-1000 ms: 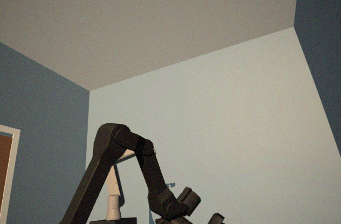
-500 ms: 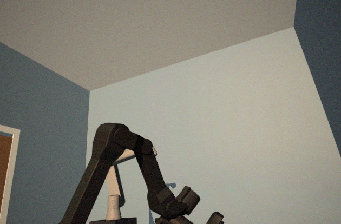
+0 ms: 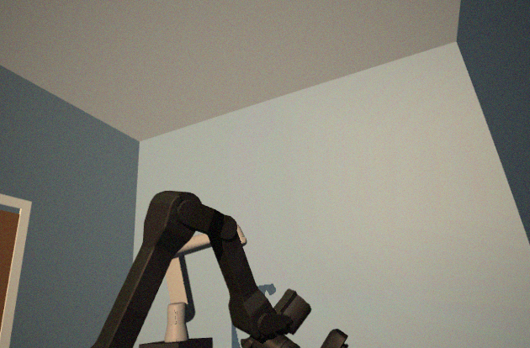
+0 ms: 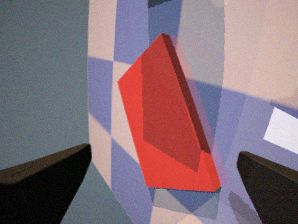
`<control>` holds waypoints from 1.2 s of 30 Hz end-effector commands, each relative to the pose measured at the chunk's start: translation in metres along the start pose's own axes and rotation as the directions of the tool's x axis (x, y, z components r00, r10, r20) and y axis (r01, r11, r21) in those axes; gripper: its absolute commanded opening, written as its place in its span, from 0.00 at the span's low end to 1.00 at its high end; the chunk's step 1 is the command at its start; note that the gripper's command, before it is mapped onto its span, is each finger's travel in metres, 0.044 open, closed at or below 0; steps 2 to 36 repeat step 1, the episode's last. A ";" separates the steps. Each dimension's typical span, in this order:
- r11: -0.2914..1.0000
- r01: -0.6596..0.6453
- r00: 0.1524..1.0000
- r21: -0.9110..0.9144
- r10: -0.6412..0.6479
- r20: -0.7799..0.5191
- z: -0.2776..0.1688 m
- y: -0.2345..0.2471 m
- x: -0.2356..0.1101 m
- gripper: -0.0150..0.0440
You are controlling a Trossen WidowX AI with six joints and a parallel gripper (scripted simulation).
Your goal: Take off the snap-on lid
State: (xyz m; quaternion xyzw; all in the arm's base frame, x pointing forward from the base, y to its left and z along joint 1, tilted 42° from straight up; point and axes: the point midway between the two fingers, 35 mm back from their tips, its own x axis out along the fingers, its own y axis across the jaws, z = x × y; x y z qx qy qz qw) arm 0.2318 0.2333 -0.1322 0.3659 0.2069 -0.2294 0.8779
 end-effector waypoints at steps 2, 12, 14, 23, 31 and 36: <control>1.000 -0.002 1.000 0.005 0.002 0.005 0.001 0.000 0.000 1.00; 1.000 -0.002 1.000 0.005 0.002 0.005 0.001 0.000 0.000 1.00; 1.000 -0.002 1.000 0.005 0.002 0.005 0.001 0.000 0.000 1.00; 1.000 -0.002 1.000 0.005 0.002 0.005 0.001 0.000 0.000 1.00; 1.000 -0.002 1.000 0.005 0.002 0.005 0.001 0.000 0.000 1.00; 1.000 -0.002 1.000 0.005 0.002 0.005 0.001 0.000 0.000 1.00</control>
